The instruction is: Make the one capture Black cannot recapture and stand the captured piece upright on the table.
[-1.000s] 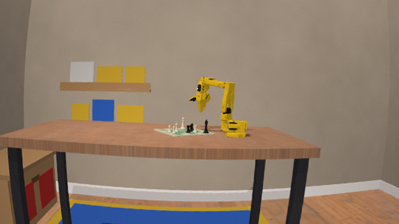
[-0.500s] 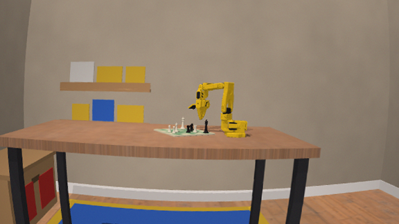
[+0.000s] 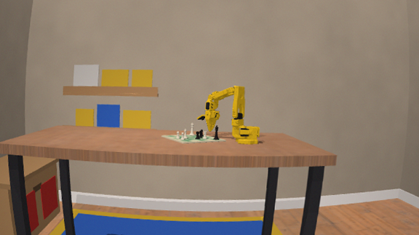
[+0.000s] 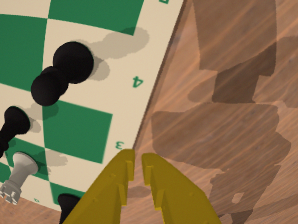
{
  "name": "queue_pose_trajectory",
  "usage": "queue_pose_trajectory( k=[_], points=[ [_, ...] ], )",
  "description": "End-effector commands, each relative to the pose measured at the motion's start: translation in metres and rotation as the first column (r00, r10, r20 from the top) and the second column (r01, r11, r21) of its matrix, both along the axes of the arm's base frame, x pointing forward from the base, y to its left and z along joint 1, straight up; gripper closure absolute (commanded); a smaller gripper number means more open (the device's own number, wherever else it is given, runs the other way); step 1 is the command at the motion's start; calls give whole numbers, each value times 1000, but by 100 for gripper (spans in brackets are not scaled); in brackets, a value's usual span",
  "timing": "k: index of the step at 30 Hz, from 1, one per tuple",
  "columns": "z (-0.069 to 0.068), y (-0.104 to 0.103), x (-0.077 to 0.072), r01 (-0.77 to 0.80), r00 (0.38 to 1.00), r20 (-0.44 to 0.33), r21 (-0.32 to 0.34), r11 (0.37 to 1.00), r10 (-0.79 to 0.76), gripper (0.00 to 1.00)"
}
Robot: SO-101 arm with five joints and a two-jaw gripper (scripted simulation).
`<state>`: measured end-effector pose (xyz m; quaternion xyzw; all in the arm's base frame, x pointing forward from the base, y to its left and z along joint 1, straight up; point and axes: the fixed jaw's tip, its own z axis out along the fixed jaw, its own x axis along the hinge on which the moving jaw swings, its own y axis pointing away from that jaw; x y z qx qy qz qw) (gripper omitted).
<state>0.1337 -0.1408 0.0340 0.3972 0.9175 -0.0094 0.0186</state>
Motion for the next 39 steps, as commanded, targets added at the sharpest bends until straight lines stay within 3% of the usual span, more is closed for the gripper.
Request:
queue_pose_trajectory(
  k=[1, 39],
  points=[
    [-5, 1, -3, 0, 1000, -11, 14, 1000, 0, 100],
    [-8, 3, -4, -1, 1000, -12, 15, 1000, 1, 100]
  ],
)
